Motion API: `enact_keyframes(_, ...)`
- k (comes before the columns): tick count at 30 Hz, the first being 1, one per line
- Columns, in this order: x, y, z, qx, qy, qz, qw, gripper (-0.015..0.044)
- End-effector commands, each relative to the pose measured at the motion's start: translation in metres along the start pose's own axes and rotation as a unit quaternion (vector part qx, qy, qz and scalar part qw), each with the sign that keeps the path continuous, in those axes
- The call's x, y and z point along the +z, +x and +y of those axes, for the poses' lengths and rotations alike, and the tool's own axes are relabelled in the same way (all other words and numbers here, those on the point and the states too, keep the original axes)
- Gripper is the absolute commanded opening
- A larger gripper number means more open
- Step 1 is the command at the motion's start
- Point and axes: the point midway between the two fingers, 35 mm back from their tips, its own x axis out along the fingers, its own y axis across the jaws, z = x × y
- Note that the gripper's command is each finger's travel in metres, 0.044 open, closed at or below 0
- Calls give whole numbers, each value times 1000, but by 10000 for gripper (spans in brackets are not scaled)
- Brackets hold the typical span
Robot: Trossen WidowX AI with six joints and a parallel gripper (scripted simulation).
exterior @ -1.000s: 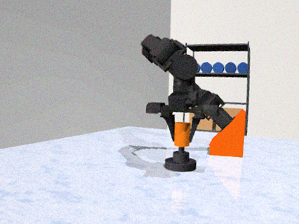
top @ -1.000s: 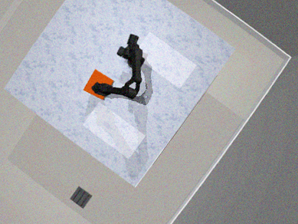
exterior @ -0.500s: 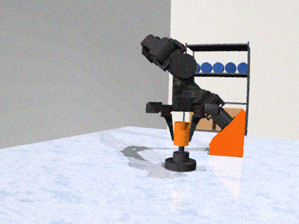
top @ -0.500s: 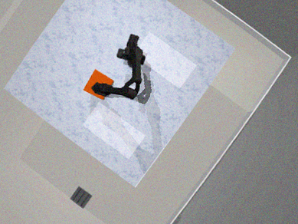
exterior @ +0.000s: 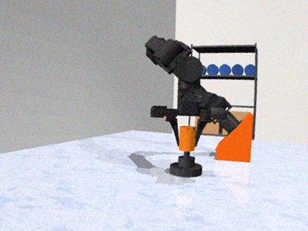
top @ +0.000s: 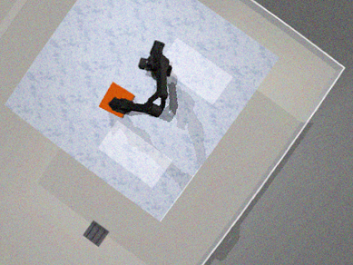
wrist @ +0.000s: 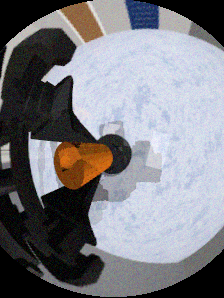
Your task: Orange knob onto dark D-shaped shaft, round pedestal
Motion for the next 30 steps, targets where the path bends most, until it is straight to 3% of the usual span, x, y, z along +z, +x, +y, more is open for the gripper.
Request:
enact_keyframes(1,2,-3,-1,-3,0,-2,1000,0)
enact_keyframes(10,3,-4,0,-3,-104,-1,995,0)
enact_keyframes(30,1,1,-1,-3,-104,-1,995,0)
